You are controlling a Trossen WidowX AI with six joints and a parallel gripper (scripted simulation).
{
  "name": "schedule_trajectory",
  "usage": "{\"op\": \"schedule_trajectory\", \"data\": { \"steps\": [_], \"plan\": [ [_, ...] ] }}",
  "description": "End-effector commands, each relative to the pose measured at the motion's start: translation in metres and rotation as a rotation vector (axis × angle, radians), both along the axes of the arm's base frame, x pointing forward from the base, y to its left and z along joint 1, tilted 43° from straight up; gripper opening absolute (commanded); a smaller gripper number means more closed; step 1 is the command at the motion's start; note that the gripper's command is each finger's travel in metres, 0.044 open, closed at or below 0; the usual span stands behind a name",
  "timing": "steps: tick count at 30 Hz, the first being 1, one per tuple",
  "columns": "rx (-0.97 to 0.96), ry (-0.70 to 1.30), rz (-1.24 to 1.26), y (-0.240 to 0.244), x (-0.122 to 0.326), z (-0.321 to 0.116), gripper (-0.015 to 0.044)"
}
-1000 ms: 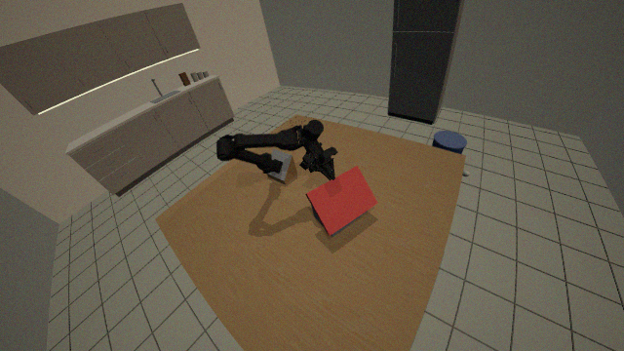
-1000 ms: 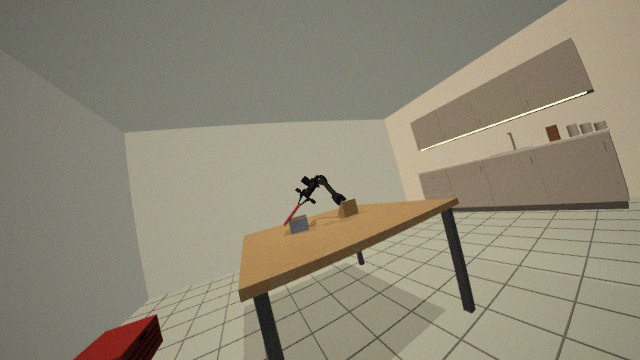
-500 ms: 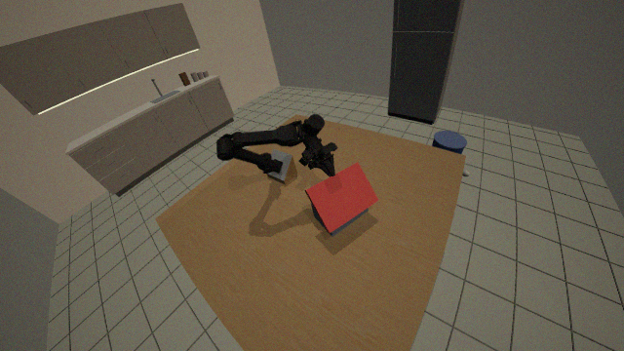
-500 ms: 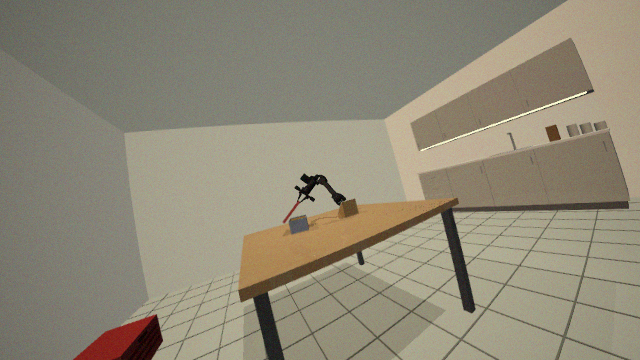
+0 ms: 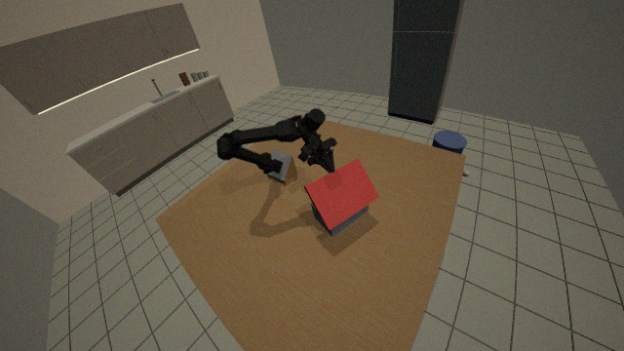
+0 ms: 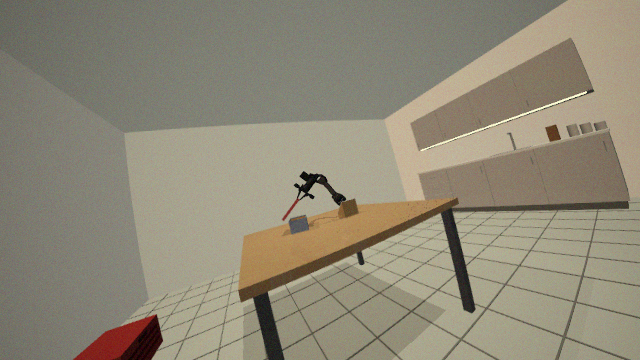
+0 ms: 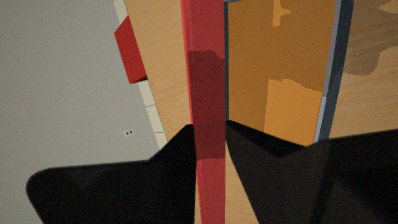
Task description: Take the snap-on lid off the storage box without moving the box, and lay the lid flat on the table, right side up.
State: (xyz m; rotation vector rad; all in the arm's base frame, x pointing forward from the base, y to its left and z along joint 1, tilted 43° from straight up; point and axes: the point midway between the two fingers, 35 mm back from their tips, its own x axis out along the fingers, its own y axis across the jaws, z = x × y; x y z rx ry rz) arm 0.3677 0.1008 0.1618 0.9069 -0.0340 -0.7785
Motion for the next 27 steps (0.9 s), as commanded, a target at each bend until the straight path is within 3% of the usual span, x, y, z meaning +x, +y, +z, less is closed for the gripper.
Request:
{"op": "schedule_trajectory", "data": {
  "steps": [1,27],
  "plan": [
    [0.004,-0.012,0.002,0.007,0.000,0.007,0.0000],
    [0.002,-0.010,0.002,-0.020,-0.018,0.028,0.0000]
  ]
}}
